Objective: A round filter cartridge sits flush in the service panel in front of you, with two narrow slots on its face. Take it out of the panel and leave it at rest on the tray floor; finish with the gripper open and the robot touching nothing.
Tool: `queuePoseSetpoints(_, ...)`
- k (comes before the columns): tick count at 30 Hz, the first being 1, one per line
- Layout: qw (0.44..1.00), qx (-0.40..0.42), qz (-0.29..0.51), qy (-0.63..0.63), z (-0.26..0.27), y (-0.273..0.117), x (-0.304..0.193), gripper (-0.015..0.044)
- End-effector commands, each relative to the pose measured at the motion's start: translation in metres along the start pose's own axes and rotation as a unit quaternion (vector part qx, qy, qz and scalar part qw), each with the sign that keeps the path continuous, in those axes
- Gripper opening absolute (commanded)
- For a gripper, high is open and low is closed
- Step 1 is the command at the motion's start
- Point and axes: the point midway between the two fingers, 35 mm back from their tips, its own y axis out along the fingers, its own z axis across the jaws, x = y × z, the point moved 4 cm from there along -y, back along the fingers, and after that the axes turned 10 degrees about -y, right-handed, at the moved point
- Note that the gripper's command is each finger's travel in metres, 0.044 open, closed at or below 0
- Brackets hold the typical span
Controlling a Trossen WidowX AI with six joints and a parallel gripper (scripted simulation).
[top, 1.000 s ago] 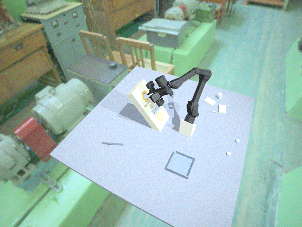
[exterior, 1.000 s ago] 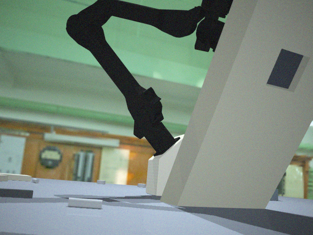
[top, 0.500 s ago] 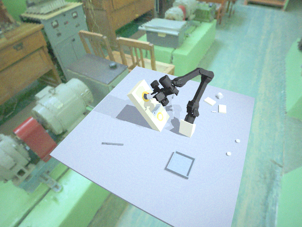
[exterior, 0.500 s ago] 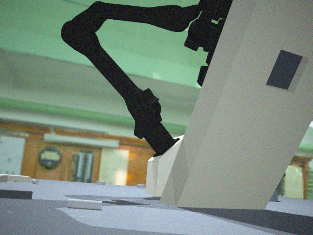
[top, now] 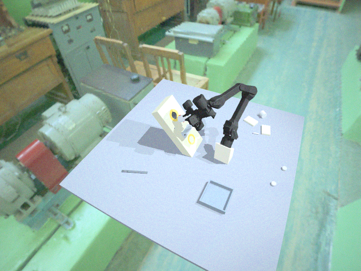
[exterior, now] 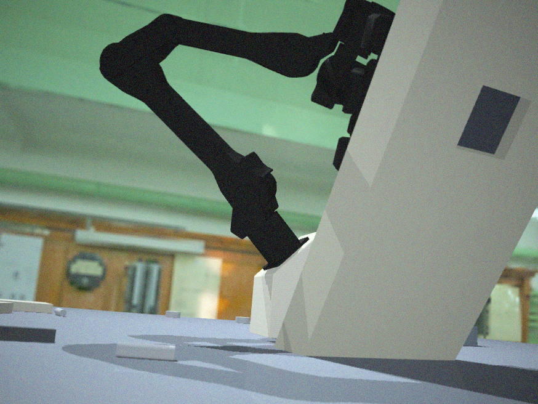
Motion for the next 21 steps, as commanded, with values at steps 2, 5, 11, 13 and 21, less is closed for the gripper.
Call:
queuePoseSetpoints(2, 1.0, -0.001, 0.001, 0.0, 0.018, 0.002, 0.0, 0.0)
queuePoseSetpoints(5, 1.0, -0.001, 0.001, 0.0, 0.029, 0.003, 0.0, 0.0)
queuePoseSetpoints(11, 1.0, -0.001, 0.001, 0.0, 0.044, 0.005, 0.001, 0.0)
queuePoseSetpoints(13, 1.0, 0.001, 0.002, -0.002, 0.039, 0.005, 0.001, 0.0026)
queuePoseSetpoints(21, 1.0, 0.001, 0.002, -0.002, 0.039, 0.005, 0.001, 0.0107)
